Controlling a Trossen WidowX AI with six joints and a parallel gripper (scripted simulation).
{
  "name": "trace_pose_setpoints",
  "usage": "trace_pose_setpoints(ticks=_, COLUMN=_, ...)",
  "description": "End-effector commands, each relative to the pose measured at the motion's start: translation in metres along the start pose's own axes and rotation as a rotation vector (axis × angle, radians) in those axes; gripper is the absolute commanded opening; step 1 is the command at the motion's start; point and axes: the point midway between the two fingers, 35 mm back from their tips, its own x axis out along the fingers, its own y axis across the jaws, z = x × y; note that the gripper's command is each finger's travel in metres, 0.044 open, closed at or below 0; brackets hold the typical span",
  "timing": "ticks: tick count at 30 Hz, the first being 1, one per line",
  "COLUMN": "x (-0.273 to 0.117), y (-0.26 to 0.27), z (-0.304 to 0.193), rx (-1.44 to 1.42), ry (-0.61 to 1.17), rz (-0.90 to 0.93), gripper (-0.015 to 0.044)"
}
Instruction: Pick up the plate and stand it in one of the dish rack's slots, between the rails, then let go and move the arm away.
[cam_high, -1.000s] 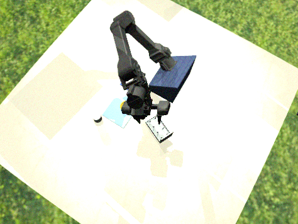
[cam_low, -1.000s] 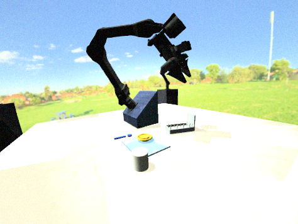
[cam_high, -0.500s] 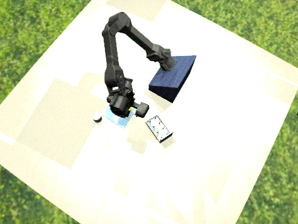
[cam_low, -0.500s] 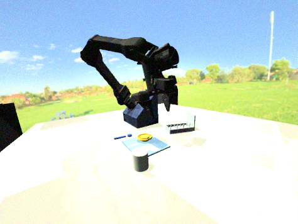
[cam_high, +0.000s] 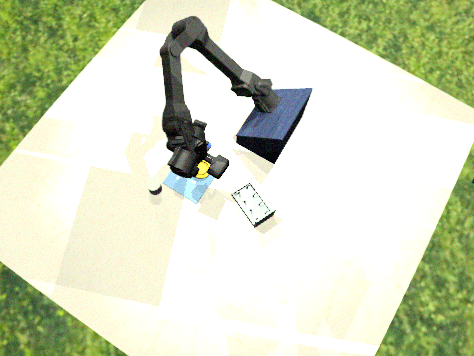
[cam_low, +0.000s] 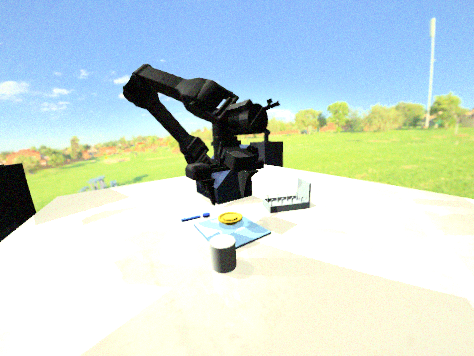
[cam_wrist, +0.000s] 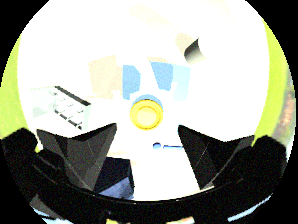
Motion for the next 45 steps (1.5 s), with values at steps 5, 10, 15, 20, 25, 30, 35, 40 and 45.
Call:
trace_pose_setpoints(ticks=5, x=0.014, y=0.0, z=-0.002, rx=-0.007, ry=0.007, rz=-0.006, gripper=0.04)
trace_pose_setpoints(ticks=10, x=0.022, y=0.0, z=-0.002, rx=-0.008, ry=0.007, rz=-0.006, gripper=0.04)
trace_pose_setpoints(ticks=15, x=0.03, y=0.001, z=-0.002, rx=-0.008, ry=0.007, rz=-0.006, gripper=0.04)
trace_pose_setpoints(ticks=20, x=0.039, y=0.001, z=-0.002, rx=-0.008, ry=0.007, rz=-0.007, gripper=0.04)
trace_pose_setpoints(ticks=25, x=0.047, y=0.001, z=-0.002, rx=-0.008, ry=0.007, rz=-0.008, gripper=0.04)
trace_pose_setpoints(ticks=30, x=0.055, y=0.001, z=-0.003, rx=-0.007, ry=0.007, rz=-0.009, gripper=0.04)
trace_pose_setpoints(ticks=35, x=0.057, y=0.001, z=-0.004, rx=-0.007, ry=0.007, rz=-0.01, gripper=0.0353)
trace_pose_setpoints(ticks=40, x=0.057, y=0.001, z=-0.004, rx=-0.007, ry=0.007, rz=-0.01, gripper=0.0353)
trace_pose_setpoints(ticks=45, x=0.057, y=0.001, z=-0.004, rx=-0.007, ry=0.007, rz=-0.01, gripper=0.0333)
